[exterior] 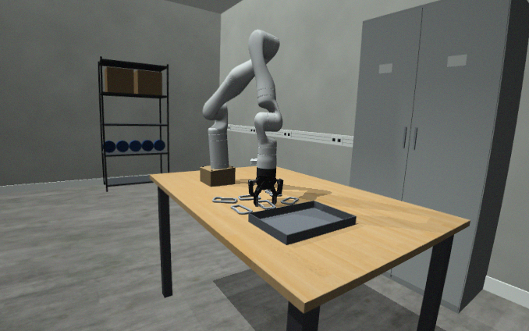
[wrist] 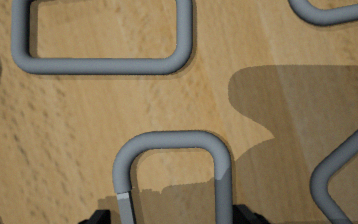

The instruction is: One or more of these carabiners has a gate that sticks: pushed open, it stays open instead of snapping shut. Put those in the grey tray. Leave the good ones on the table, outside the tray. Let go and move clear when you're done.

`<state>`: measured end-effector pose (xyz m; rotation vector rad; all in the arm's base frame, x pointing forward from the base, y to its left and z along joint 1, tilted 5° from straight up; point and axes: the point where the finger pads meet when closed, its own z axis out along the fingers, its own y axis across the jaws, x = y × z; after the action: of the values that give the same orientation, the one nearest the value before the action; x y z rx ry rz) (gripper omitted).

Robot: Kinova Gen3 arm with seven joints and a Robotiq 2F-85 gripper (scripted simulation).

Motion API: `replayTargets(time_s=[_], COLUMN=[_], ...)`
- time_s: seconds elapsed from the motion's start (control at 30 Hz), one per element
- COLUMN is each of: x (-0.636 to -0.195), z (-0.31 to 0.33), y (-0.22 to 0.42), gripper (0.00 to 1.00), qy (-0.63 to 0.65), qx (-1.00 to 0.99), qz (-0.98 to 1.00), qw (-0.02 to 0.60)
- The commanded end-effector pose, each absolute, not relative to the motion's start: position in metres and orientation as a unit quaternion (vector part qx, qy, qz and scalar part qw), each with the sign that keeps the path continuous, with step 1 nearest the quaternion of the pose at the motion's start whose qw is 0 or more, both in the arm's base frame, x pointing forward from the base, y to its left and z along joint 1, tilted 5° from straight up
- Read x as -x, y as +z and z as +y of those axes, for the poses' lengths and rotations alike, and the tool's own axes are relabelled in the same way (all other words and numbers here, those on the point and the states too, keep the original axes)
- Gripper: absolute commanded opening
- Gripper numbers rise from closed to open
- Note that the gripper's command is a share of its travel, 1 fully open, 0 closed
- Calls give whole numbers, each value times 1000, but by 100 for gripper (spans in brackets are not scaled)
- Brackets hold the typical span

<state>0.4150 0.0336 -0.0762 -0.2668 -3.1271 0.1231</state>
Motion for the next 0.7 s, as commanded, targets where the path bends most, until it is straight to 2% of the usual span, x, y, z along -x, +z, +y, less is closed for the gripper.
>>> replayTargets(time_s=[0.0, 0.6, 0.63, 0.67], x=[-416, -416, -416, -416], z=[34, 34, 34, 34], y=[-76, -76, -76, -76], gripper=[75, 75, 71, 71], qy=[39, 39, 39, 39], qx=[85, 85, 85, 85], qz=[-996, -996, -996, -996], qw=[0, 0, 0, 0])
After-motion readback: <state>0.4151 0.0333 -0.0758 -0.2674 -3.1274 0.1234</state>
